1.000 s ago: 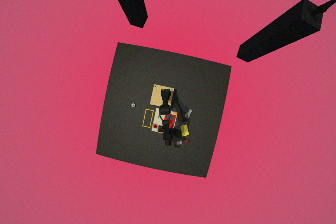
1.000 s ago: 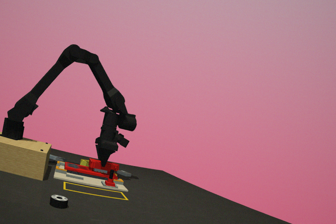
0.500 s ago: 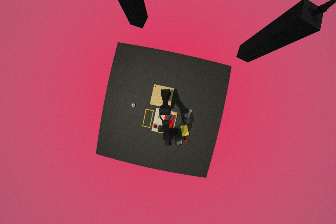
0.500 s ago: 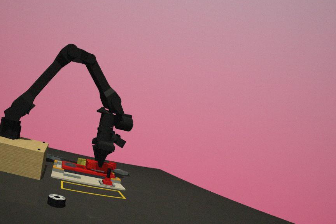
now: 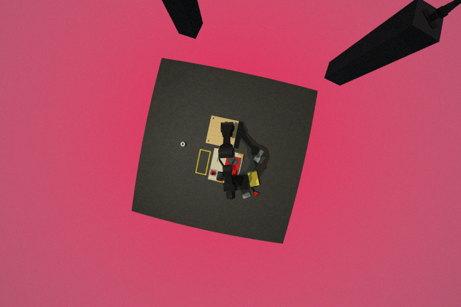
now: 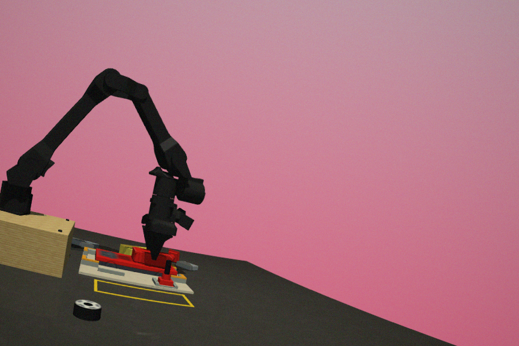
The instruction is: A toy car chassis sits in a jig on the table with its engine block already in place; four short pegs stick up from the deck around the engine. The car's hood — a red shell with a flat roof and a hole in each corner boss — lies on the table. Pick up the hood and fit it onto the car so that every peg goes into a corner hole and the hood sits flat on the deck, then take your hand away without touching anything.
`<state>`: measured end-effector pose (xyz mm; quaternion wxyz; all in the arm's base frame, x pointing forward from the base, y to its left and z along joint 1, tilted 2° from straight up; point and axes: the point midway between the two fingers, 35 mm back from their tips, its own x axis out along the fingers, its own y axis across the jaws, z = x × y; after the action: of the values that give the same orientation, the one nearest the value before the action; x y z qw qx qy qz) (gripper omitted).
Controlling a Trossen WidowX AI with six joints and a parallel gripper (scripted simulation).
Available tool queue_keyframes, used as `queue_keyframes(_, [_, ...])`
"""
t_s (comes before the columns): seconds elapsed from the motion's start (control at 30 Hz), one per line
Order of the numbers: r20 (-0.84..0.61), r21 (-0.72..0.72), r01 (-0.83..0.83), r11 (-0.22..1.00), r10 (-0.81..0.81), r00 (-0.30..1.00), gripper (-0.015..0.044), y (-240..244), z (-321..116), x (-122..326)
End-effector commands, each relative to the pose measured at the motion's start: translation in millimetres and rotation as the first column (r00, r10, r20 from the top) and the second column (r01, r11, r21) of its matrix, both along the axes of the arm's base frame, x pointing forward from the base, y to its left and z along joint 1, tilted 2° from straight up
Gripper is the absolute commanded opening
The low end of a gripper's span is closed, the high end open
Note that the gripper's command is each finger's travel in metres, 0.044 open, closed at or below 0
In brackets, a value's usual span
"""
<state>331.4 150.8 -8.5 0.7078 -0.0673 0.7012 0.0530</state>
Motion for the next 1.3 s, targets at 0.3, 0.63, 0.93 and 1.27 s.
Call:
queue_keyframes(0.3, [0.0, 0.0, 0.0, 1.0, 0.0, 1.0, 0.0367, 0.0, 0.0, 0.0])
queue_keyframes(0.63, [0.002, 0.001, 0.0, 1.0, 0.0, 1.0, 0.044, 1.1, 20.3, 1.2])
queue_keyframes(0.93, [0.007, 0.003, 0.0, 1.0, 0.0, 1.0, 0.044, 1.2, 69.9, -1.1])
queue_keyframes(1.27, [0.007, 0.003, 0.0, 1.0, 0.0, 1.0, 0.044, 1.2, 69.9, -1.1])
